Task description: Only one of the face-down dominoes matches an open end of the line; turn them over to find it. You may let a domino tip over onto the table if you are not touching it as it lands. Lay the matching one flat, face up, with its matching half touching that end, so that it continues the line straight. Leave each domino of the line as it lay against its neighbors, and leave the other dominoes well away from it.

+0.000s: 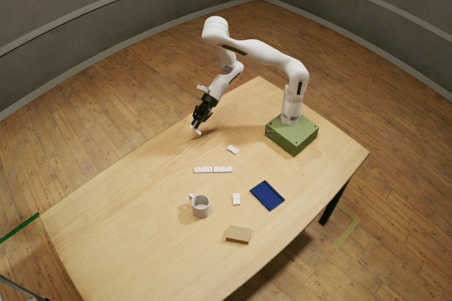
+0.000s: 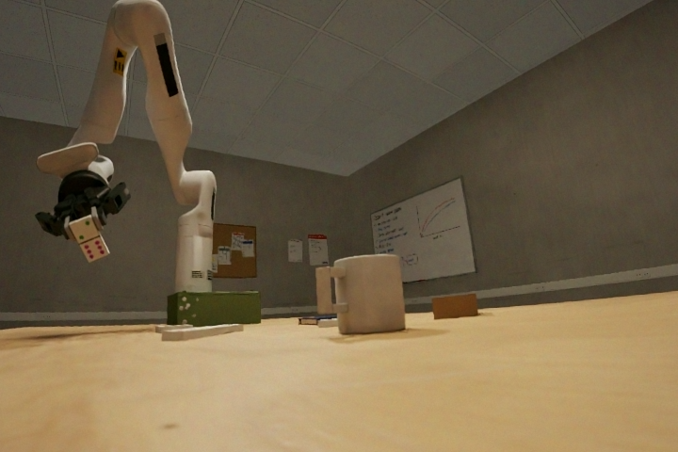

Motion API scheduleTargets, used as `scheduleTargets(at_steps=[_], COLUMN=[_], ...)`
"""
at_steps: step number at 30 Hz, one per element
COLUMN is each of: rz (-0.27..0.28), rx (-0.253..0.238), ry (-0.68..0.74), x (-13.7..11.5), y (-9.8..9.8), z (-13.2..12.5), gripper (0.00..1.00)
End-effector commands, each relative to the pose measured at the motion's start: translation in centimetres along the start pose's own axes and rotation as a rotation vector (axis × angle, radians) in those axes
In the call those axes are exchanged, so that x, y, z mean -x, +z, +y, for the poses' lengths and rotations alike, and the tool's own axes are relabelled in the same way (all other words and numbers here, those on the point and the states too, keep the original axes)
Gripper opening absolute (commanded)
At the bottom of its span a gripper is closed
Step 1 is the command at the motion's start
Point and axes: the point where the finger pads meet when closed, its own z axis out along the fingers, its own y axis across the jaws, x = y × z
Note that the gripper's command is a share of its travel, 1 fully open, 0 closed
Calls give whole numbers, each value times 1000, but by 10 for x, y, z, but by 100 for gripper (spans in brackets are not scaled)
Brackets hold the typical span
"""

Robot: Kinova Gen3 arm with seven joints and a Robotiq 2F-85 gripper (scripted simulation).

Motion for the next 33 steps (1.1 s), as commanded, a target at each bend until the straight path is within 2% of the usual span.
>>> scheduleTargets(at_steps=[1,3,18,20,33], rz=[56,56,175,175,257], rx=[-75,-75,-288,-288,-435], ry=[-98,-98,-393,-393,-597], x=[-1,-1,1,1,3], y=[-1,-1,-2,-2,-3], z=[-1,-1,-2,-2,-3], gripper=[31,31,31,31,31])
